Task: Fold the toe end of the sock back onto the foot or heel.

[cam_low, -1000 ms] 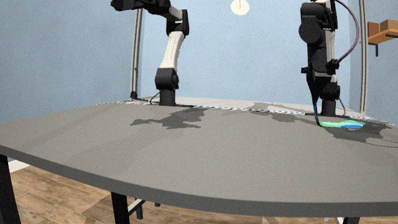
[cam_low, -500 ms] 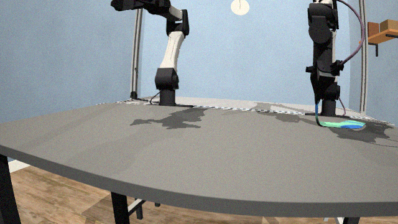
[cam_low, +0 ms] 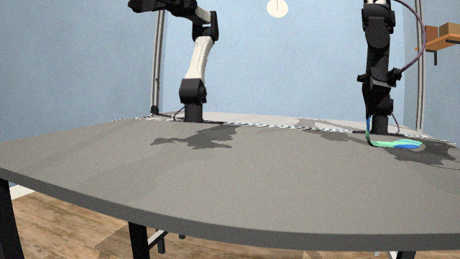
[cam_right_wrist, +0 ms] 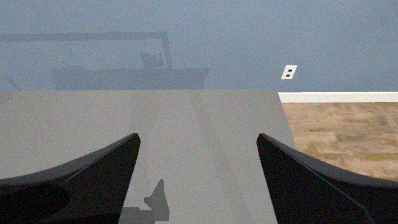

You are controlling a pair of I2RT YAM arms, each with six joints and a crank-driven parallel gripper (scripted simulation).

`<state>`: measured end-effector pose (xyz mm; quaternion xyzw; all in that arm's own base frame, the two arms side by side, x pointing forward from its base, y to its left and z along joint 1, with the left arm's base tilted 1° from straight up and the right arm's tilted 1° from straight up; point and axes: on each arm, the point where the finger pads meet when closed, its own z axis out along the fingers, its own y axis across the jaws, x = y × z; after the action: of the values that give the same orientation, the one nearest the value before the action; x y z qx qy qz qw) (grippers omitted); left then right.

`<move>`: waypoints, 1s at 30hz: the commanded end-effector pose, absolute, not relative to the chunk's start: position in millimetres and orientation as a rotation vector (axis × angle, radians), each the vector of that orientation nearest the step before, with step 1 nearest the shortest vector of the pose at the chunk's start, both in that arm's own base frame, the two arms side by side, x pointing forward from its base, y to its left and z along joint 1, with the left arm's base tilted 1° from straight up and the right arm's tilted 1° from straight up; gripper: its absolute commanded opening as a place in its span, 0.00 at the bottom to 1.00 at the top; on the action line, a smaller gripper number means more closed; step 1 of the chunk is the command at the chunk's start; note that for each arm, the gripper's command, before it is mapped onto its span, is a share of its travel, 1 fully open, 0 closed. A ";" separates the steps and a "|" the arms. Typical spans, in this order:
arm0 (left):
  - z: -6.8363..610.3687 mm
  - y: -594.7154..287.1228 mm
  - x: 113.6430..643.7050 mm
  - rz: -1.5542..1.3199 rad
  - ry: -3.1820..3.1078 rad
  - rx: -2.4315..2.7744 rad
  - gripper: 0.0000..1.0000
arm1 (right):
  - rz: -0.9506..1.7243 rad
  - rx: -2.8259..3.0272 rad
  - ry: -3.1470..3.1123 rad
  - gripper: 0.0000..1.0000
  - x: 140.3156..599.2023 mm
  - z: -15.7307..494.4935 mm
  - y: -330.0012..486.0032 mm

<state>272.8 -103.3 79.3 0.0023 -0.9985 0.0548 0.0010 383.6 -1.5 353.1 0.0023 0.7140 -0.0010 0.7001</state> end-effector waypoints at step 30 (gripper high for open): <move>86.6 -71.1 283.6 0.561 -3.155 -0.023 0.02 | 0.000 0.000 1.571 1.00 382.5 360.5 0.0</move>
<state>271.4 -63.5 73.1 0.0140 -0.9867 0.1621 0.0032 383.6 -1.5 353.1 0.0023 0.7140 -0.0010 0.7001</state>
